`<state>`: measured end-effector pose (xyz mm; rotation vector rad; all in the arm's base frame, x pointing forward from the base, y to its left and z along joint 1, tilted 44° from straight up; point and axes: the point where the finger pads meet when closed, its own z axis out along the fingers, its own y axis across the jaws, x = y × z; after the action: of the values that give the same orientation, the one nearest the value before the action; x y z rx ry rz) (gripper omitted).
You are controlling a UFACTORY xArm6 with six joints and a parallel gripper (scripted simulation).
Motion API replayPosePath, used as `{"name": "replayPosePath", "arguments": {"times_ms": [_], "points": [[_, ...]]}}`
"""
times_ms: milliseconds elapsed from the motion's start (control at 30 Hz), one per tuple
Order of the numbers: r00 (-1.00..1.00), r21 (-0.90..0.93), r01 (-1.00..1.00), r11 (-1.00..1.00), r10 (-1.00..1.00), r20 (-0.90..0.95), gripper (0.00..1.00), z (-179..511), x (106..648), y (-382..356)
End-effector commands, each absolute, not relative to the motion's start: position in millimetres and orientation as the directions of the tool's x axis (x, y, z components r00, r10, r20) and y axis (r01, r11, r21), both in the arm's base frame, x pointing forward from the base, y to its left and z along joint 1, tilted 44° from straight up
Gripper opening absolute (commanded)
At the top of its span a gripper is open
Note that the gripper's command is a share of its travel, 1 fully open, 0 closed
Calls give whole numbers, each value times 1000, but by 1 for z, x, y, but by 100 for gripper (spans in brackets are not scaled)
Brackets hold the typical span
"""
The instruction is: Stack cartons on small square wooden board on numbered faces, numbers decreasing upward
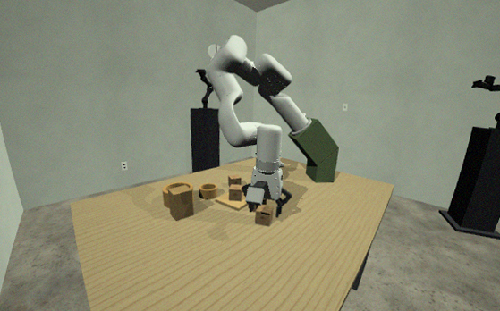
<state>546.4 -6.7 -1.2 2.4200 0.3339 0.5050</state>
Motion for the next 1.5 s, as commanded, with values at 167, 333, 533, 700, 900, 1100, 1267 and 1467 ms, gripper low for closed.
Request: {"name": "replayPosePath", "arguments": {"times_ms": [167, 333, 533, 700, 900, 1100, 1267, 1467], "points": [[893, 633, 112, -766, 357, 274, 100, -5, 550, -9], [893, 633, 112, -766, 357, 274, 100, -6, 550, -10], [893, 633, 112, -766, 357, 274, 100, -6, 550, -10], [893, 633, 112, -766, 357, 274, 100, -6, 550, -10], [893, 633, 112, -766, 357, 274, 100, -6, 550, -10], [893, 633, 112, -766, 357, 274, 0, -6, 550, -10], [893, 633, 112, -766, 357, 274, 0, -6, 550, -10], [893, 633, 112, -766, 357, 274, 0, -6, 550, -10]]}}
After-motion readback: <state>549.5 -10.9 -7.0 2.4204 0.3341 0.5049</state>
